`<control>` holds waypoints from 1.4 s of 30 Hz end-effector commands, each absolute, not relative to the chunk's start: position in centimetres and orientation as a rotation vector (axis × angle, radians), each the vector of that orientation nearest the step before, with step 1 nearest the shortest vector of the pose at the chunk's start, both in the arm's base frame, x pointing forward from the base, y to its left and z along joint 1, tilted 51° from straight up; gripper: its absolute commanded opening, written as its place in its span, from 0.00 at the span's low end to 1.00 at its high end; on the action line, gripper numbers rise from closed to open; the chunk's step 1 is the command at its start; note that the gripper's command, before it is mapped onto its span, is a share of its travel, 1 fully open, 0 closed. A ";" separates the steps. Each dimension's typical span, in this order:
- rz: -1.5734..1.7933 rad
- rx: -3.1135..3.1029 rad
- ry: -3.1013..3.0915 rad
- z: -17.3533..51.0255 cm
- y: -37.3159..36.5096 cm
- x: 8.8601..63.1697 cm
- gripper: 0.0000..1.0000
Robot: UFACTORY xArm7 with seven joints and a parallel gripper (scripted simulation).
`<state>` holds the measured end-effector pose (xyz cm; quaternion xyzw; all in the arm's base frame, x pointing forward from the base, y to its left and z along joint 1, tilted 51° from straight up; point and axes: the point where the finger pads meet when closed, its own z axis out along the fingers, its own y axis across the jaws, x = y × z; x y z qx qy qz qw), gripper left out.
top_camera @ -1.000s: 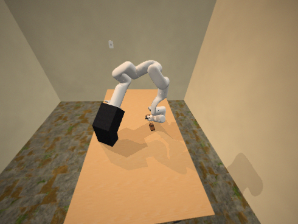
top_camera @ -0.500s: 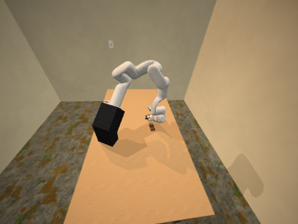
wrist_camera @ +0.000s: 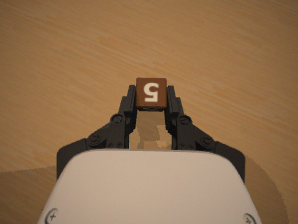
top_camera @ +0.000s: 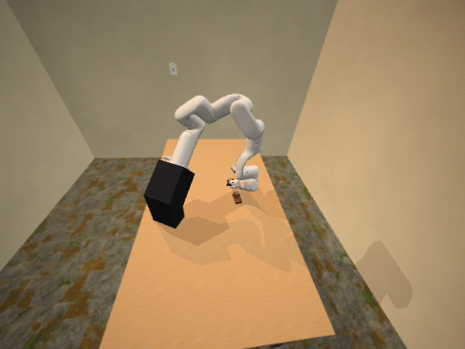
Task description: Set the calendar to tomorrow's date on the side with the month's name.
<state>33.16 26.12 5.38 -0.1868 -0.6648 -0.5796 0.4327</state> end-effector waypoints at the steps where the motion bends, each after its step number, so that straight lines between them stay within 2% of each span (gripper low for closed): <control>1: -1.445 -0.467 -1.658 5.4 26.0 33.2 0.29; 9: -1.445 -0.467 -1.658 5.4 26.0 33.2 0.29; 10: -1.445 -0.467 -1.658 5.4 26.0 33.2 0.33; 14: -1.445 -0.467 -1.658 5.4 26.0 33.2 0.33; 15: -1.445 -0.467 -1.658 5.4 26.0 33.2 0.37; 17: -1.445 -0.467 -1.658 5.4 26.0 33.2 0.37; 18: -1.445 -0.467 -1.658 5.4 26.0 33.2 0.41; 20: -1.445 -0.467 -1.658 5.4 26.0 33.2 0.41; 21: -1.445 -0.467 -1.658 5.4 26.0 33.2 0.45; 23: -1.445 -0.467 -1.658 5.4 26.0 33.2 0.45; 24: -1.445 -0.467 -1.658 5.4 26.0 33.2 0.49; 26: -1.445 -0.467 -1.658 5.4 26.0 33.2 0.49; 27: -1.445 -0.467 -1.658 5.4 26.0 33.2 0.71; 42: -1.445 -0.467 -1.658 5.4 26.0 33.2 0.71</control>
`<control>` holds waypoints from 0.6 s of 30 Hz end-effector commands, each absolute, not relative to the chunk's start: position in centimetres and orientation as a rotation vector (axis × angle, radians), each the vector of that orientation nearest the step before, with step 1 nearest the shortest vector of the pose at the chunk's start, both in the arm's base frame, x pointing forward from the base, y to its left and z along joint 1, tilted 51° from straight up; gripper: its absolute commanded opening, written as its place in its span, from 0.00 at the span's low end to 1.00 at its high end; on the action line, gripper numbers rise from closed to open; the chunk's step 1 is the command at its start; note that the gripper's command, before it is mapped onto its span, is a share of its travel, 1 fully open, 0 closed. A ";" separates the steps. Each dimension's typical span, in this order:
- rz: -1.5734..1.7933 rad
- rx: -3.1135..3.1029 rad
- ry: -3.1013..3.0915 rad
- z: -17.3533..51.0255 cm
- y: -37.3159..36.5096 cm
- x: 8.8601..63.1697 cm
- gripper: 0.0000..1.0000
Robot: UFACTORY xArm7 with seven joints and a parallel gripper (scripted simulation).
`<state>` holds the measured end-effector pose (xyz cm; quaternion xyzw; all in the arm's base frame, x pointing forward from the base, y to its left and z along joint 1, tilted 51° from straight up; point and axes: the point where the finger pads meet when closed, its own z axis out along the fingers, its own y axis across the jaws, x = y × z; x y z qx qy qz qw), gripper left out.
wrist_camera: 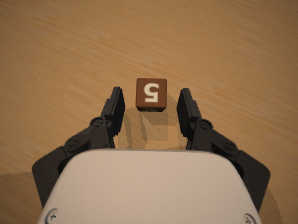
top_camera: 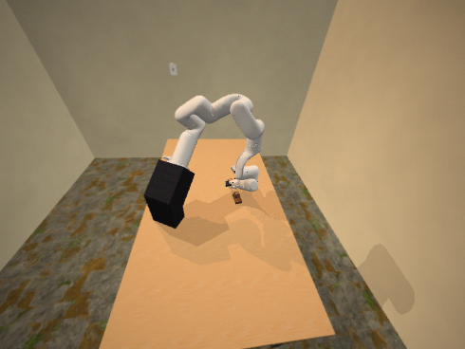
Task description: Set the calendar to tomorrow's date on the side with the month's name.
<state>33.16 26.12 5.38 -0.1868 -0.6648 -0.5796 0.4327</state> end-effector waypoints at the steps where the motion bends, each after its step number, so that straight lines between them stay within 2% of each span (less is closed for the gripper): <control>1: -1.445 -0.467 -1.658 5.4 26.0 33.2 0.71; 18: -1.445 -0.467 -1.658 6.9 24.2 32.6 0.71</control>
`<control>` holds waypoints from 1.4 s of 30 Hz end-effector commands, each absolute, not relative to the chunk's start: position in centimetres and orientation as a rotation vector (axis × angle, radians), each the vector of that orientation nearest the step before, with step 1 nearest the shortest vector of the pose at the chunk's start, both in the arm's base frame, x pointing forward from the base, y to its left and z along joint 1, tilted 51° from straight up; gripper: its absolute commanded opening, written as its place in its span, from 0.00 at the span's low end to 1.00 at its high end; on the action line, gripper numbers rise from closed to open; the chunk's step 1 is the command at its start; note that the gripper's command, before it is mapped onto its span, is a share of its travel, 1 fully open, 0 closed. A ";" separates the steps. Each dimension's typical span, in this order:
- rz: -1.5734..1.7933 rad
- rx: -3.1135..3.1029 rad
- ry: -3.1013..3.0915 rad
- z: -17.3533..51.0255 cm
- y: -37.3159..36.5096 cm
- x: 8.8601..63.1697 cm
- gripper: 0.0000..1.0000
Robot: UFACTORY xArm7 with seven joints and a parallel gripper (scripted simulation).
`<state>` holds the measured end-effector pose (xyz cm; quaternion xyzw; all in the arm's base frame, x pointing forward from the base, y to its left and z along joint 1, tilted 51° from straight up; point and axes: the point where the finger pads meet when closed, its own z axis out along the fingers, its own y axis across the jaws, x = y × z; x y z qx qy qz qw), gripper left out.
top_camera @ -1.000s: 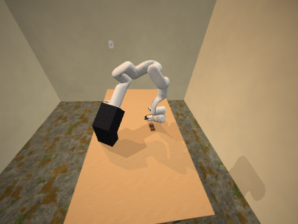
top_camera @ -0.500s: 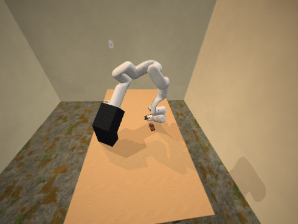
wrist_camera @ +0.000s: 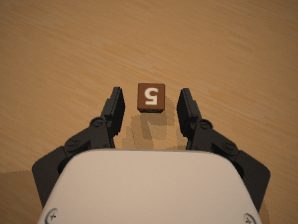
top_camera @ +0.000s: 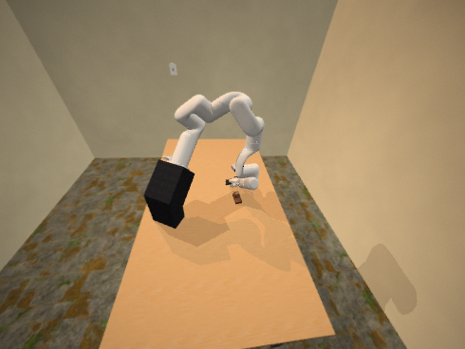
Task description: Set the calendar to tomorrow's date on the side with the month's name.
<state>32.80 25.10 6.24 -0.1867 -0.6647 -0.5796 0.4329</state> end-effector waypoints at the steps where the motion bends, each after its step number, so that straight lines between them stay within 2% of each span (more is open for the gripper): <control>1: -1.445 -0.467 -1.658 7.1 24.0 32.6 0.71; 17: -1.445 -0.467 -1.658 9.5 21.1 31.6 0.71; 42: -1.433 -0.662 -1.845 10.1 20.8 31.2 0.71</control>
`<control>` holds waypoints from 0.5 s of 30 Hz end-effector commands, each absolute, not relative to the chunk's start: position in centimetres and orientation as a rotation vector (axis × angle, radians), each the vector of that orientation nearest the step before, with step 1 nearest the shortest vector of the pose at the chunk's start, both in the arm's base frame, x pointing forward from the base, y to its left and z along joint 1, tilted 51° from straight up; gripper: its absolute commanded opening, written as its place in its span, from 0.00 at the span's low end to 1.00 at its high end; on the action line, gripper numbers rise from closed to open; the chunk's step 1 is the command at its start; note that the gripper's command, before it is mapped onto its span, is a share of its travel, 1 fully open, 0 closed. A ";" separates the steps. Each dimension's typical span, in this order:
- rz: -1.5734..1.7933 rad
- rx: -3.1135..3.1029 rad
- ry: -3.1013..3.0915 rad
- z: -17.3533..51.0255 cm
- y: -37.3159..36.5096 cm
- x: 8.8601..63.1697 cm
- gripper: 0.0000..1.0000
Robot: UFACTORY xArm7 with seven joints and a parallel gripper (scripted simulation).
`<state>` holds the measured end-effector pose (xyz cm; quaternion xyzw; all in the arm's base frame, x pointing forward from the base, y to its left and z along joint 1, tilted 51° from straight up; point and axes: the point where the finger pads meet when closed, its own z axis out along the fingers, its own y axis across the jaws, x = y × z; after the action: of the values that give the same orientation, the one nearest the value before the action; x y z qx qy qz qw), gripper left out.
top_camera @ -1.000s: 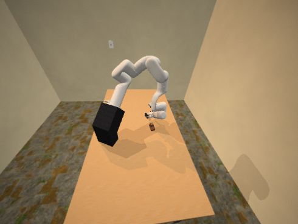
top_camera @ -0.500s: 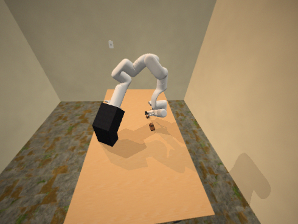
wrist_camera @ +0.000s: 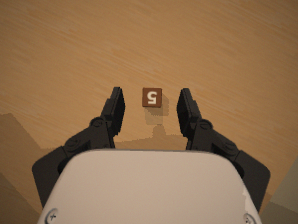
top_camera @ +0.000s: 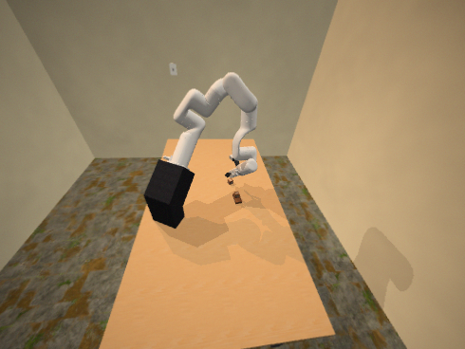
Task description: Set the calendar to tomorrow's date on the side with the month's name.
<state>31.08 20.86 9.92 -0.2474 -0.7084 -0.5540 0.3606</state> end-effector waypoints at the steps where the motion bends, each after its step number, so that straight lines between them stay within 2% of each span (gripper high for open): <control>1: -1.434 -0.663 -1.846 10.1 20.8 31.2 0.71; 15: -1.406 -0.861 -2.023 10.5 20.9 30.9 0.71</control>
<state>30.78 20.92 10.24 -0.3040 -0.7435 -0.5233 0.2846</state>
